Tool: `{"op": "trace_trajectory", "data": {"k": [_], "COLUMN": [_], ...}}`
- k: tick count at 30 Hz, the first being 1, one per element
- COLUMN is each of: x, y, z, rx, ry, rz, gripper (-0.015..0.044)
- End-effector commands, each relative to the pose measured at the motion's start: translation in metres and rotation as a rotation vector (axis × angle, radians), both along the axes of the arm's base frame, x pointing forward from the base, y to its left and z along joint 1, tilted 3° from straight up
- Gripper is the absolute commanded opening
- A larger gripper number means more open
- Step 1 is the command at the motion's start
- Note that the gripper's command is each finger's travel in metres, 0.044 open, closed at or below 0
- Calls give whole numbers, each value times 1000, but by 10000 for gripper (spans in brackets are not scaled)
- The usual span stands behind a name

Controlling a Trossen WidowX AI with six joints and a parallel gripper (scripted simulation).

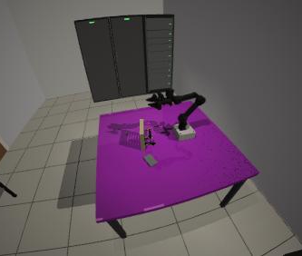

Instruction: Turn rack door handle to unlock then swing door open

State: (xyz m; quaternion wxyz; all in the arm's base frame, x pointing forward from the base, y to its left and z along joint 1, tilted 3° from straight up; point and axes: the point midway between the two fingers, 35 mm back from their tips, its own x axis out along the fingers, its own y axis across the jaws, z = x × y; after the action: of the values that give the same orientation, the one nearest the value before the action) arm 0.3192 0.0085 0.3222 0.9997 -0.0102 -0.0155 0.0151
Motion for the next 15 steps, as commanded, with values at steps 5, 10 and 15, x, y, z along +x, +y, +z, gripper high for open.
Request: {"op": "trace_trajectory", "data": {"k": [5, 10, 15], "x": [12, 26, 38], "y": [4, 11, 18], "z": [-9, -24, -40], "rx": [20, 47, 71], "ry": [90, 220, 351], "rz": [11, 24, 32], "gripper": [299, 299, 299]}}
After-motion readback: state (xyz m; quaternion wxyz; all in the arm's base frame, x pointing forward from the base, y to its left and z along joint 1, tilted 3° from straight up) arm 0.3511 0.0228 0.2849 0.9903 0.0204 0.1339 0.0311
